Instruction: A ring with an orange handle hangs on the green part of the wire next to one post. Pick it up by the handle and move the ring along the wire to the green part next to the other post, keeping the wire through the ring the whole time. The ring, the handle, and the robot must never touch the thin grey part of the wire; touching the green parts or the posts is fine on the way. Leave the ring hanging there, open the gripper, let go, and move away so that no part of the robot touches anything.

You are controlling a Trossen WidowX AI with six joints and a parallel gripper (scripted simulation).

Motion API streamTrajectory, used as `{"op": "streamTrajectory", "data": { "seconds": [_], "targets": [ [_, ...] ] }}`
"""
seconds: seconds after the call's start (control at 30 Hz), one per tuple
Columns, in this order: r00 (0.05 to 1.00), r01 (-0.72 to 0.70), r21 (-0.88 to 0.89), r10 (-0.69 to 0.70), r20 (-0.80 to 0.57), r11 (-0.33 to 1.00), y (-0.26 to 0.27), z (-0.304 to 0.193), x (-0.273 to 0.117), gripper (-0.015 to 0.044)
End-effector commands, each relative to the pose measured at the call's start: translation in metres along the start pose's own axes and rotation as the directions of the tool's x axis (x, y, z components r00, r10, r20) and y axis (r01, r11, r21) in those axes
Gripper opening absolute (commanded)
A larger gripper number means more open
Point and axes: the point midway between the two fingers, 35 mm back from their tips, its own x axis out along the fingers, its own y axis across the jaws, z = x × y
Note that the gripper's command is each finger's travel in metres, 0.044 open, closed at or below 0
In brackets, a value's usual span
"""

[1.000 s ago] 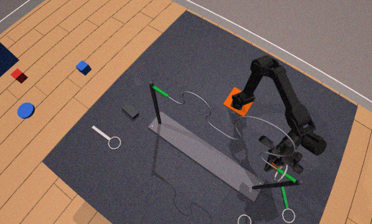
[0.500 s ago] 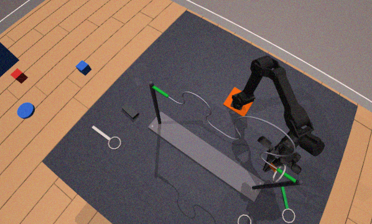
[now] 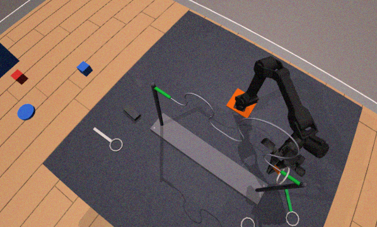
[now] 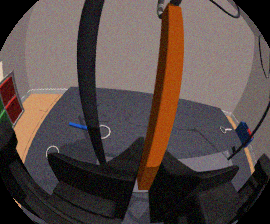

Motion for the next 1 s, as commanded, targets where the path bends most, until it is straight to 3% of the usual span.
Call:
{"op": "streamTrajectory", "data": {
  "seconds": [0.0, 0.13, 0.57, 0.97],
  "targets": [
    [1.000, 0.000, 0.000, 0.000, 0.000, 1.000, 0.000, 0.000, 0.000, 0.0060],
    [1.000, 0.000, 0.000, 0.000, -0.001, 1.000, 0.000, 0.000, -0.002, 0.0160],
    [1.000, 0.002, 0.005, -0.002, -0.004, 1.000, 0.000, -0.001, -0.048, 0.0160],
    [1.000, 0.002, 0.005, -0.002, -0.003, 1.000, 0.000, -0.001, -0.049, 0.0160]
  ]
}}
